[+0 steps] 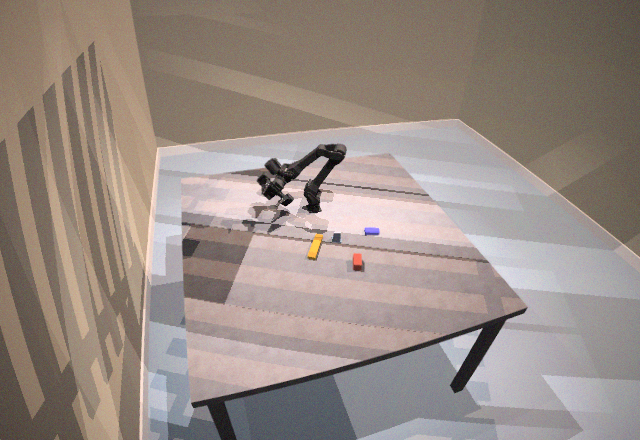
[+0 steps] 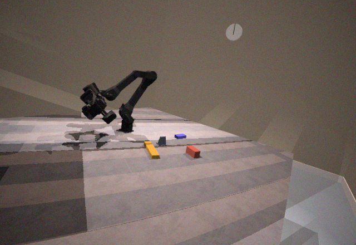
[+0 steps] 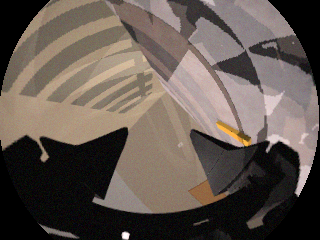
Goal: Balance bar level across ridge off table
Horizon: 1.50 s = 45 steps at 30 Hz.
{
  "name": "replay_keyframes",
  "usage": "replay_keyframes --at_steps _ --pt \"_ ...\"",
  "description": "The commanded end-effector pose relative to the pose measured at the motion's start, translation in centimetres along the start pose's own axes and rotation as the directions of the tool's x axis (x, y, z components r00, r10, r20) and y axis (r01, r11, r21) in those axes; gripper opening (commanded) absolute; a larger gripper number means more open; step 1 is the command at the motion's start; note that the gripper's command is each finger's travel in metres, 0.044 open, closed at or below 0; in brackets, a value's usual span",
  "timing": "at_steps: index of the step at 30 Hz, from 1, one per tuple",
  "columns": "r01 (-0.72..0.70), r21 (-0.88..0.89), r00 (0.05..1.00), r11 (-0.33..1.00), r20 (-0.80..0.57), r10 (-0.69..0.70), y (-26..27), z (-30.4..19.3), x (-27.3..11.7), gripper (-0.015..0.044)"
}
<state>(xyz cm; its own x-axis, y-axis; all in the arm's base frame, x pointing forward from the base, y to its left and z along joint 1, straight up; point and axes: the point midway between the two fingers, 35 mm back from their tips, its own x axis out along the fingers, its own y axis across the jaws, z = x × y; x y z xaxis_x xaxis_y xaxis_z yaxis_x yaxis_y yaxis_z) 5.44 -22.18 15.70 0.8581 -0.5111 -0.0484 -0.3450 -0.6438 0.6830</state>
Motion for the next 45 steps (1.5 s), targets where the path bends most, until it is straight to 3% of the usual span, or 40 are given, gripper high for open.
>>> replay_keyframes --at_steps 1,4,26,45 --pt "0.002 -0.001 1.000 1.000 0.001 -0.002 0.0 0.0 0.0 0.0374" --pt "0.023 -0.016 1.000 1.000 0.008 -0.023 0.1 0.1 0.6 0.0315" --pt "0.281 -0.181 0.959 0.942 0.072 -0.273 -0.9 0.2 6.3 0.0315" --pt "0.524 -0.367 0.848 0.769 0.140 -0.511 -3.7 -1.1 10.9 0.0315"
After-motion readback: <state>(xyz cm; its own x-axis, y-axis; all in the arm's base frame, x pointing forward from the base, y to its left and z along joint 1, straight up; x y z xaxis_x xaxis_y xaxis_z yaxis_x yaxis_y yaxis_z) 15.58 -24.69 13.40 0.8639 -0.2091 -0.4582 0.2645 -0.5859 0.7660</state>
